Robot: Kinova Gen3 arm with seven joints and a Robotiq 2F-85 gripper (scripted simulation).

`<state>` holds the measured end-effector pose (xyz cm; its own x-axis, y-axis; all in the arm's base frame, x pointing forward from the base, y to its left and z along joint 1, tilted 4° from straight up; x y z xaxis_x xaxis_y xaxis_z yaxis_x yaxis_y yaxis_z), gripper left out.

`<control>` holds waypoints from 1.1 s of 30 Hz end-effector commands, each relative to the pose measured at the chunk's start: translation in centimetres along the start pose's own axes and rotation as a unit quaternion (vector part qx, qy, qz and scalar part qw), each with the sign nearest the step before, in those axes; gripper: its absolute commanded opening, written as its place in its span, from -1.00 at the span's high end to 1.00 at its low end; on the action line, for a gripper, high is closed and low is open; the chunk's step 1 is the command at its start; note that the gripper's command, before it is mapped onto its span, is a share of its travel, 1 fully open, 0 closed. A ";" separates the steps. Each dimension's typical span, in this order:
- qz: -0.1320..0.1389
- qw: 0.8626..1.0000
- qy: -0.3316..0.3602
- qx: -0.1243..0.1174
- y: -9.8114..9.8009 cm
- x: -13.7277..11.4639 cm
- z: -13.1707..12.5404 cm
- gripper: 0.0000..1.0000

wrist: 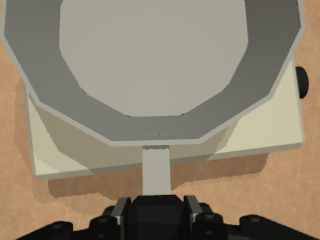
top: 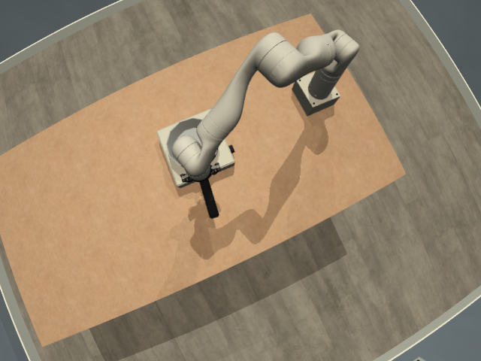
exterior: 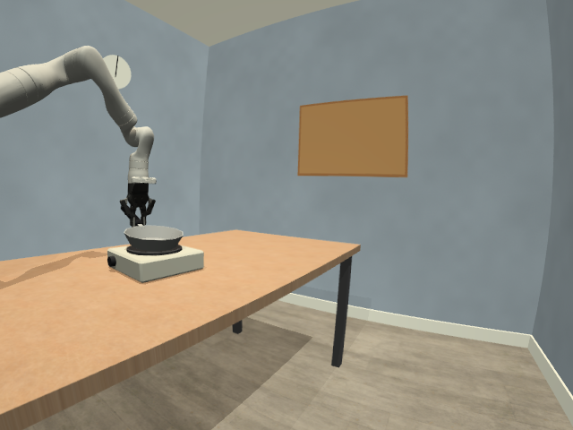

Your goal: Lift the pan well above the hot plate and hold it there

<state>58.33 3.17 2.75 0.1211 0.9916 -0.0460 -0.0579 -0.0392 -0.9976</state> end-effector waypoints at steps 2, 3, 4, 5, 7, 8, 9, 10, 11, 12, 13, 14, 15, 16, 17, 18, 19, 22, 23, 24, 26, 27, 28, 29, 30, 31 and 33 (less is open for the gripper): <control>-0.003 1.000 0.006 -0.001 -0.9 0.1 -0.1 1.00; -0.003 1.000 0.006 -0.001 -0.9 0.1 -0.1 1.00; -0.003 1.000 0.006 -0.001 -1.0 0.1 0.0 1.00; -0.003 1.000 0.006 -0.001 -1.2 0.1 0.0 1.00; -0.003 1.000 0.006 -0.002 -1.5 0.1 0.0 1.00; -0.003 1.000 0.006 -0.002 -1.6 0.1 0.0 1.00; -0.003 1.000 0.006 -0.002 -1.8 0.1 0.0 1.00; -0.003 1.000 0.006 -0.002 -2.0 0.1 0.0 1.00; -0.003 1.000 0.006 -0.002 -2.1 0.1 0.0 1.00; -0.003 1.000 0.006 -0.002 -2.3 0.1 0.0 1.00; -0.003 1.000 0.006 -0.002 -2.4 0.1 0.0 1.00; -0.003 1.000 0.006 -0.002 -2.5 0.1 0.0 1.00; -0.003 1.000 0.006 -0.002 -2.7 0.1 0.0 1.00; -0.003 1.000 0.006 -0.002 -2.8 0.1 0.0 1.00; -0.003 1.000 0.006 -0.002 -3.0 0.1 0.0 1.00; -0.003 1.000 0.006 -0.002 -3.2 0.1 0.0 1.00; -0.003 1.000 0.006 -0.002 -3.2 0.1 0.0 1.00; -0.003 1.000 0.006 -0.002 -3.5 0.1 0.0 1.00; -0.003 1.000 0.006 -0.002 -3.7 0.1 0.0 1.00; -0.003 1.000 0.006 -0.002 -3.8 0.1 0.0 1.00; -0.003 1.000 0.006 -0.002 -4.2 0.1 0.0 1.00; -0.003 1.000 0.006 -0.002 -4.3 0.1 0.0 1.00; -0.003 1.000 0.006 -0.002 -4.5 0.1 0.0 1.00; -0.003 1.000 0.006 -0.002 -4.7 0.1 0.0 1.00; -0.003 1.000 0.006 -0.002 -4.9 0.1 0.0 1.00; -0.003 1.000 0.006 -0.002 -5.1 0.1 0.0 1.00; -0.003 1.000 0.006 -0.002 -5.4 0.1 0.0 1.00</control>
Point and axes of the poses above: the point where the finger pads meet when closed, its own y axis out along the fingers, its own z axis across the jaws, x = y × z, the point moved 1 cm from there along -y, back along the fingers, and after that the axes turned 11 degrees about -y, right-handed, at the moved point
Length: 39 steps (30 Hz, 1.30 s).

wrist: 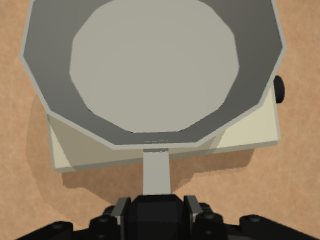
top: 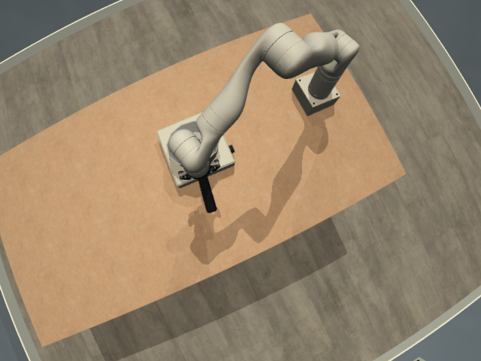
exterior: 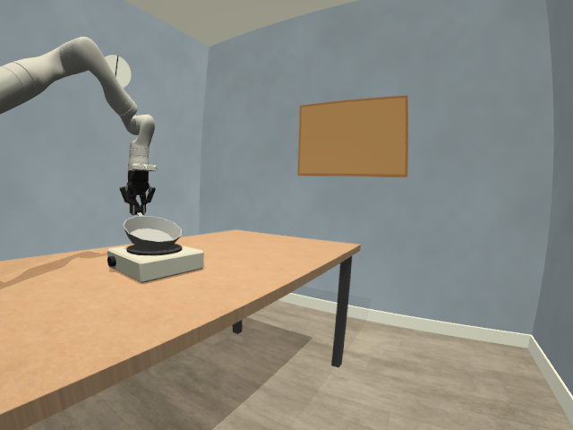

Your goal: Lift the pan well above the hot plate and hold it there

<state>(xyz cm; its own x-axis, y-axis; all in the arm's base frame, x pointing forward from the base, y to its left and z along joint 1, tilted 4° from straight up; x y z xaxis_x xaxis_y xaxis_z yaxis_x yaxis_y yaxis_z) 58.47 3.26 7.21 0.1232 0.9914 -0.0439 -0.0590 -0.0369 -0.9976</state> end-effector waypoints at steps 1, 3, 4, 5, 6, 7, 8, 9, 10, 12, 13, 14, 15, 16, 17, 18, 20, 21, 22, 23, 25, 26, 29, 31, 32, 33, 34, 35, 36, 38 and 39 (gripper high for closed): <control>-0.002 1.000 0.005 -0.002 -1.2 0.2 -0.1 1.00; -0.002 1.000 0.005 -0.002 -1.4 0.2 -0.1 1.00; -0.002 1.000 0.005 -0.002 -1.4 0.2 -0.1 1.00; -0.002 1.000 0.005 -0.002 -1.5 0.2 -0.1 1.00; -0.002 1.000 0.005 -0.002 -1.7 0.2 0.0 1.00; -0.002 1.000 0.005 -0.002 -1.9 0.2 0.0 1.00; -0.002 1.000 0.005 -0.002 -2.1 0.2 0.0 1.00; -0.002 1.000 0.005 -0.002 -2.3 0.2 0.0 1.00; -0.002 1.000 0.005 -0.002 -2.5 0.2 0.0 1.00; -0.002 1.000 0.005 -0.002 -2.8 0.2 -0.1 1.00; -0.002 1.000 0.005 -0.002 -3.0 0.2 -0.1 1.00; -0.002 1.000 0.005 -0.002 -3.2 0.2 -0.1 1.00; -0.002 1.000 0.005 -0.002 -3.4 0.2 -0.1 1.00; -0.001 1.000 0.005 -0.002 -3.5 0.2 -0.1 1.00; -0.001 1.000 0.005 -0.002 -3.7 0.2 -0.1 1.00; -0.001 1.000 0.005 -0.002 -3.9 0.2 -0.1 1.00; -0.001 1.000 0.005 -0.002 -4.1 0.2 -0.2 1.00; -0.001 1.000 0.005 -0.002 -4.1 0.2 -0.2 1.00; -0.001 1.000 0.005 -0.002 -4.3 0.2 -0.2 1.00; -0.001 1.000 0.005 -0.002 -4.5 0.2 -0.2 1.00; -0.001 1.000 0.005 -0.002 -4.8 0.2 -0.2 1.00; -0.001 1.000 0.005 -0.002 -5.0 0.2 -0.2 1.00; -0.001 1.000 0.005 -0.002 -5.6 0.2 -0.2 1.00; -0.001 1.000 0.005 -0.002 -6.0 0.2 -0.2 1.00; -0.001 1.000 0.005 -0.002 -6.2 0.2 -0.2 1.00; -0.001 1.000 0.005 -0.002 -6.4 0.2 -0.2 1.00; -0.001 1.000 0.005 -0.002 -6.6 0.2 -0.2 1.00; -0.001 1.000 0.005 -0.002 -6.8 0.2 -0.2 1.00; -0.001 1.000 0.006 -0.002 -7.0 0.2 -0.2 1.00; -0.001 1.000 0.006 -0.002 -7.0 0.2 -0.2 1.00; -0.001 1.000 0.006 -0.002 -7.2 0.2 -0.2 1.00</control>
Point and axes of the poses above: the point where the finger pads meet when closed, its own y axis out along the fingers, its own z axis across the jaws, x = y × z, the point moved 1 cm from there along -y, back along the fingers, and after that the axes turned 11 degrees about -y, right-handed, at the moved point
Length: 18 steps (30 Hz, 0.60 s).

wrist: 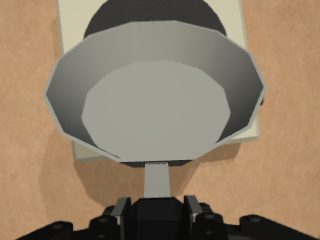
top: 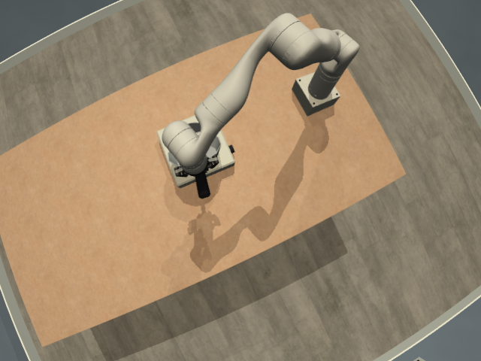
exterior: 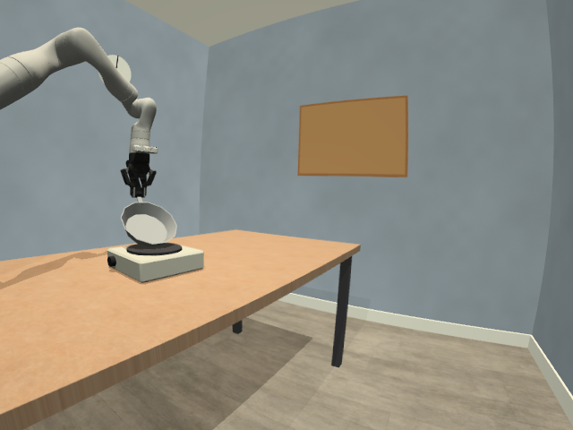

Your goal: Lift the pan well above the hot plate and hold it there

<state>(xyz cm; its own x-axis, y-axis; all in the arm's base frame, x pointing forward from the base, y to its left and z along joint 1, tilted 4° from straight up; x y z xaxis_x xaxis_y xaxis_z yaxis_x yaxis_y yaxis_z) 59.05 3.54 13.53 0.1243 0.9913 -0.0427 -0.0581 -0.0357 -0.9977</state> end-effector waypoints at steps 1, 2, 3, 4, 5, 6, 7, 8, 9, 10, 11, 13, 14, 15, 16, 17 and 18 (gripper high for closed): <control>-0.001 1.000 0.005 -0.002 -1.0 0.1 0.0 1.00; -0.001 1.000 0.005 -0.002 -1.2 0.1 0.0 1.00; -0.001 1.000 0.005 -0.002 -1.4 0.1 0.0 1.00; -0.001 1.000 0.005 -0.002 -1.6 0.1 0.0 1.00; -0.001 1.000 0.005 -0.002 -1.8 0.1 0.0 1.00; -0.001 1.000 0.005 -0.002 -2.0 0.1 -0.1 1.00; -0.001 1.000 0.005 -0.002 -2.2 0.1 -0.1 1.00; -0.001 1.000 0.005 -0.002 -2.4 0.1 -0.1 1.00; -0.001 1.000 0.005 -0.002 -2.6 0.1 -0.1 1.00; -0.001 1.000 0.005 -0.002 -2.7 0.1 0.0 1.00; -0.001 1.000 0.005 -0.002 -2.9 0.1 0.0 1.00; -0.001 1.000 0.005 -0.002 -3.3 0.1 0.0 1.00; -0.001 1.000 0.005 -0.002 -3.5 0.1 0.0 1.00; -0.001 1.000 0.005 -0.002 -3.5 0.1 0.0 1.00; -0.001 1.000 0.005 -0.002 -3.5 0.1 0.0 1.00; -0.001 1.000 0.005 -0.002 -3.7 0.1 0.0 1.00; -0.001 1.000 0.005 -0.002 -3.9 0.1 0.0 1.00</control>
Point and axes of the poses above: the point where the finger pads meet when closed, its own y axis out along the fingers, its own z axis across the jaws, x = y × z, the point moved 1 cm from there along -y, back along the fingers, and after that the axes turned 11 degrees about -y, right-handed, at the moved point
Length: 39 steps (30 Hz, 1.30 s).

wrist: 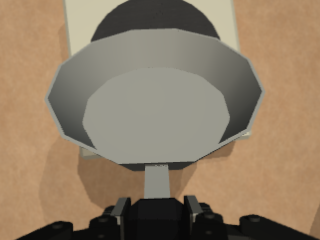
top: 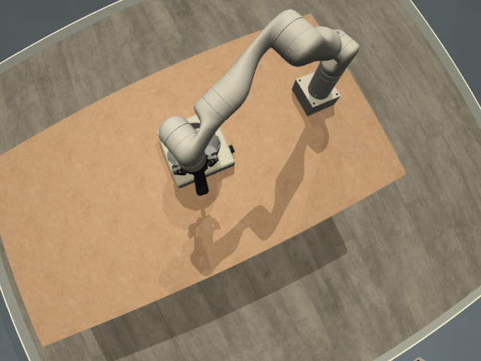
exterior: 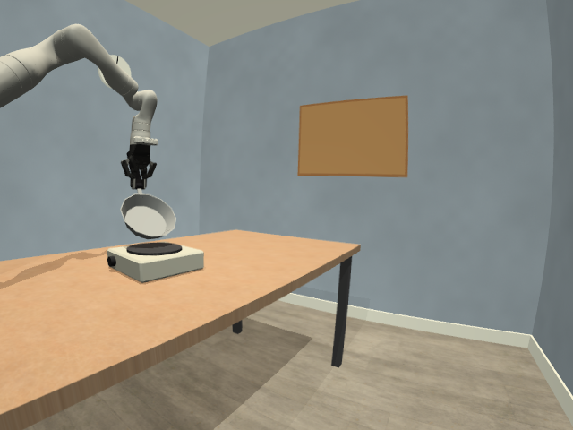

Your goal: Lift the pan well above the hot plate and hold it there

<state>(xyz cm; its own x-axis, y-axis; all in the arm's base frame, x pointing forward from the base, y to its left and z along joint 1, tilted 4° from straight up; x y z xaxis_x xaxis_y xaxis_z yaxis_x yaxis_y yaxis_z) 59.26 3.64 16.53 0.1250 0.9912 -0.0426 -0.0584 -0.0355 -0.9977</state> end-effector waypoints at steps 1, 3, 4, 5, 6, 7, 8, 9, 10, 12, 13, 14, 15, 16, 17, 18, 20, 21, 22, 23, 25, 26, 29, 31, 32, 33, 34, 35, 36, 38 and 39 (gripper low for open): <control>0.000 1.000 0.005 -0.002 -1.1 0.1 0.0 1.00; 0.000 1.000 0.005 -0.002 -1.5 0.0 0.0 1.00; 0.000 1.000 0.005 -0.002 -1.7 0.0 0.0 1.00; 0.000 1.000 0.005 -0.002 -1.9 0.0 0.1 1.00; 0.000 1.000 0.005 -0.002 -2.0 0.0 0.0 1.00; 0.000 1.000 0.005 -0.002 -2.2 0.0 0.0 1.00; 0.000 1.000 0.005 -0.002 -2.4 0.0 0.0 1.00; 0.000 1.000 0.005 -0.002 -2.5 0.0 0.0 1.00; 0.000 1.000 0.005 -0.002 -2.7 0.0 0.0 1.00; 0.000 1.000 0.005 -0.002 -3.1 0.0 0.0 1.00; 0.000 1.000 0.005 -0.002 -3.2 0.0 0.0 1.00; 0.000 1.000 0.005 -0.002 -3.2 0.0 0.0 1.00; 0.000 1.000 0.005 -0.002 -3.2 0.0 0.0 1.00; 0.000 1.000 0.005 -0.002 -3.4 0.0 0.0 1.00; 0.000 1.000 0.005 -0.002 -3.5 0.0 0.0 1.00; 0.000 1.000 0.005 -0.002 -3.7 0.0 0.0 1.00; 0.000 1.000 0.005 -0.002 -4.0 0.0 0.0 1.00; 0.000 1.000 0.005 -0.002 -4.2 0.0 0.0 1.00; 0.000 1.000 0.005 -0.002 -4.4 0.0 0.0 1.00; 0.000 1.000 0.005 -0.002 -4.5 0.0 0.0 1.00; 0.000 1.000 0.005 -0.002 -4.8 0.0 0.0 1.00; 0.000 1.000 0.005 -0.002 -5.0 0.0 0.0 1.00; 0.000 1.000 0.005 -0.002 -5.4 0.0 0.1 1.00; 0.000 1.000 0.005 -0.002 -5.6 0.0 0.1 1.00; 0.000 1.000 0.005 -0.002 -5.6 0.0 0.1 1.00; 0.000 1.000 0.005 -0.002 -5.7 0.0 0.1 1.00; 0.000 1.000 0.005 -0.002 -5.9 0.0 0.1 1.00; 0.000 1.000 0.005 -0.002 -6.0 0.0 0.1 1.00; 0.000 1.000 0.005 -0.002 -6.2 0.0 0.1 1.00; 0.000 1.000 0.005 -0.002 -6.4 0.0 0.1 1.00; 0.000 1.000 0.005 -0.002 -6.6 0.0 0.1 1.00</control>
<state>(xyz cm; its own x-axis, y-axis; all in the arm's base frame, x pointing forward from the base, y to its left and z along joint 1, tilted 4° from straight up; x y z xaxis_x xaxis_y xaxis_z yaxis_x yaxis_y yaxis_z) 59.55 3.57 22.22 0.1288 0.9905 -0.0479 -0.0584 -0.0407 -0.9975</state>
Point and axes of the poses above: the point where the finger pads meet when closed, its own y axis out along the fingers, its own z axis across the jaws, x = y × z, the point moved 1 cm from there along -y, back along the fingers, and after that the axes turned 11 degrees about -y, right-handed, at the moved point
